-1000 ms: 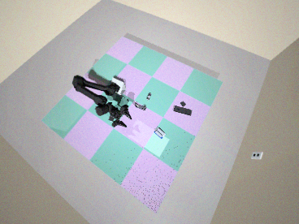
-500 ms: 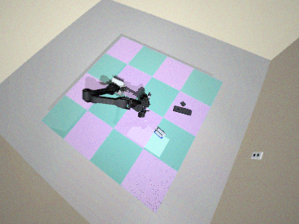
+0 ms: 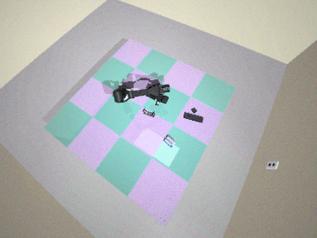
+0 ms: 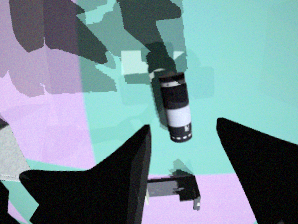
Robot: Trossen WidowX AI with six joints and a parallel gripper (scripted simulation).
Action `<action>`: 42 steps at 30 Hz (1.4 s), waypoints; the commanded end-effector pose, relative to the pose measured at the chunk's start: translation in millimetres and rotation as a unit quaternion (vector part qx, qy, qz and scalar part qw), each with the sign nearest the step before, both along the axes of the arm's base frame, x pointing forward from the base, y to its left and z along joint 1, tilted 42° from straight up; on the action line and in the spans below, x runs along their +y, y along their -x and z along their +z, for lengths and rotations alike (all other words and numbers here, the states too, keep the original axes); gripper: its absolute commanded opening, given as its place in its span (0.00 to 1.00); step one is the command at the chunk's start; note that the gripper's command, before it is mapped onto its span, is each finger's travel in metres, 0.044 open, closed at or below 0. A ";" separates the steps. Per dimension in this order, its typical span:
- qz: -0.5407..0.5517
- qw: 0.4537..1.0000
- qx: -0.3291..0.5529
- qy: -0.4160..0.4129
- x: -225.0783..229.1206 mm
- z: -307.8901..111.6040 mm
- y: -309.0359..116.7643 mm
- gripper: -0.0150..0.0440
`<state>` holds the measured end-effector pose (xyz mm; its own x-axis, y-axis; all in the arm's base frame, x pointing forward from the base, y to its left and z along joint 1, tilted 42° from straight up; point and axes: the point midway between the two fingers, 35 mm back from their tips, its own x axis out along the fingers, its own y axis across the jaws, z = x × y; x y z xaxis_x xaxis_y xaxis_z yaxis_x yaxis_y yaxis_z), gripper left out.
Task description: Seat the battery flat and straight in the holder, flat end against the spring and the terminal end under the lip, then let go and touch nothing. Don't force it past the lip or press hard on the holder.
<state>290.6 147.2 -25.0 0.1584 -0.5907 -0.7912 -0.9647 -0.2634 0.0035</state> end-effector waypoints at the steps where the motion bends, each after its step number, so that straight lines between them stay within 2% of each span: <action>1: 0.036 0.998 0.027 0.036 2.6 -1.5 1.5 0.67; 38: 0.036 0.998 0.026 0.037 -29.8 -39.2 -6.7 0.67; 42: 0.036 0.998 0.026 0.037 -29.8 -39.2 -6.7 0.49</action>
